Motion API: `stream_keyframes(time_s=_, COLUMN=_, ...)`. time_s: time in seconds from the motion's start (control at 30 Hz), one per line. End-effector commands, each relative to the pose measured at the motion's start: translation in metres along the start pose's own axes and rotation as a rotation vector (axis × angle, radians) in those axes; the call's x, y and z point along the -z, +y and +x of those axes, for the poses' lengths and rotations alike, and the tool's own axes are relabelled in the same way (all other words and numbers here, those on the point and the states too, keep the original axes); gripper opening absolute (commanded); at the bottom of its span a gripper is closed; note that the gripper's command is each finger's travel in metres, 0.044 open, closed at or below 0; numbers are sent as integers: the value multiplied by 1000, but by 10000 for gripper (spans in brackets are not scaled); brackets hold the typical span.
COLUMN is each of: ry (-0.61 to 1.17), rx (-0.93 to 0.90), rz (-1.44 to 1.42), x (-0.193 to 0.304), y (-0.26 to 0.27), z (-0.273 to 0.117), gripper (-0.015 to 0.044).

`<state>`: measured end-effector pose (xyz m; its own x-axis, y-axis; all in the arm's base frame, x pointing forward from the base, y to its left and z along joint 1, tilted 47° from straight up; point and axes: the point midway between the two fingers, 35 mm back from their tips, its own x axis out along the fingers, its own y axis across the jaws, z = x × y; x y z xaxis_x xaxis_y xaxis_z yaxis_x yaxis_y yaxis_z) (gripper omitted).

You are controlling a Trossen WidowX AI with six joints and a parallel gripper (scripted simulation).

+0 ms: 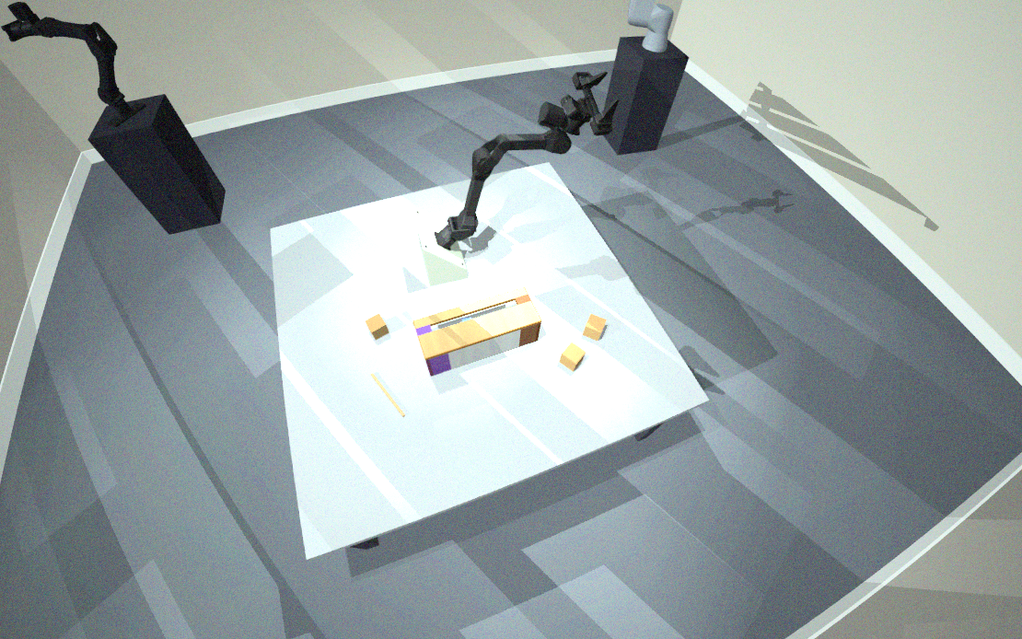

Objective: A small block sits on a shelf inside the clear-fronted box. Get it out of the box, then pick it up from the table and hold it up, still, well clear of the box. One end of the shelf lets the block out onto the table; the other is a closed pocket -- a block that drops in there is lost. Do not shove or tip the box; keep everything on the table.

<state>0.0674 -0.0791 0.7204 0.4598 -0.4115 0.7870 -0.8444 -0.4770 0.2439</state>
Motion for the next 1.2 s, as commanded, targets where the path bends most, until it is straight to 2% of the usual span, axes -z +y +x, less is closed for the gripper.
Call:
stream_keyframes(time_s=0.0, ry=3, rx=-1, rz=-6, x=1, y=0, z=0, gripper=400)
stream_keyframes(time_s=0.13, ry=74, rx=-14, rz=-139, x=24, y=-8, z=-7, gripper=400)
stream_keyframes(time_s=0.3, ry=246, rx=-43, rz=-469, x=74, y=-40, z=-25, gripper=400)
stream_keyframes(time_s=0.43, ry=275, rx=-72, rz=-526, x=82, y=-49, z=-29, gripper=400)
stream_keyframes(time_s=0.63, ry=392, rx=-84, rz=-764, x=108, y=-85, z=-42, gripper=400)
stream_keyframes(time_s=0.87, ry=553, rx=-109, rz=-1120, x=129, y=-153, z=-60, gripper=400)
stream_keyframes(time_s=1.17, ry=749, rx=-95, rz=-1514, x=124, y=-239, z=-79, gripper=400)
